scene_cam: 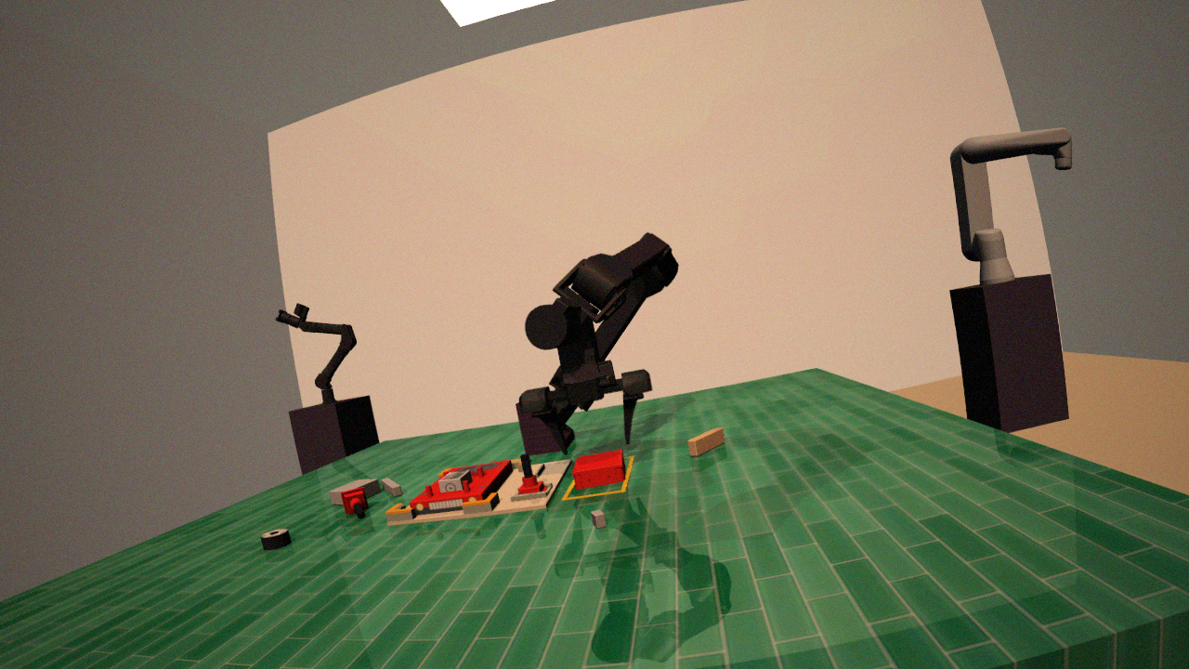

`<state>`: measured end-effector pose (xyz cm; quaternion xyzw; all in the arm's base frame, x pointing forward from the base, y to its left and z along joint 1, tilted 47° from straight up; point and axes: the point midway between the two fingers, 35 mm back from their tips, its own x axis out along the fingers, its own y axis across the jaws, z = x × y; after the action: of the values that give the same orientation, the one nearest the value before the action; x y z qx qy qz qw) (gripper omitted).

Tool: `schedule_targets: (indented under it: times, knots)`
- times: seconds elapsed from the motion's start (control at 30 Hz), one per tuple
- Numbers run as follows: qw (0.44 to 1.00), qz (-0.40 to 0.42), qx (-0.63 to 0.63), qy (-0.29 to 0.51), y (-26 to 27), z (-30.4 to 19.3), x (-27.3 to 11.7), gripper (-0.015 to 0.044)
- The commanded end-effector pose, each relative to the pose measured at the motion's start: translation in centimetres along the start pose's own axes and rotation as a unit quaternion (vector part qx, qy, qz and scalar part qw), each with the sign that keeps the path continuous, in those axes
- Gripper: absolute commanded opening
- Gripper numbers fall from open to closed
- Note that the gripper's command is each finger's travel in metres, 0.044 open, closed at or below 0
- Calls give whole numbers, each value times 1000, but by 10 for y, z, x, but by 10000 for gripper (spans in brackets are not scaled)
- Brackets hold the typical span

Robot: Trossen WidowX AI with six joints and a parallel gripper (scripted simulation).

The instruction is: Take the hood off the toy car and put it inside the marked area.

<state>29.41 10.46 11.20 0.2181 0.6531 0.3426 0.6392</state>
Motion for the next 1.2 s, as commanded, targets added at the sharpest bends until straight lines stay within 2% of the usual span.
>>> schedule_targets:
  times: [0.0, 1.17]
  knots:
    - [1000, 0, -1, -5, -2, 1, -35, 440]
    - [1000, 1, -1, -5, -1, 0, -42, 440]
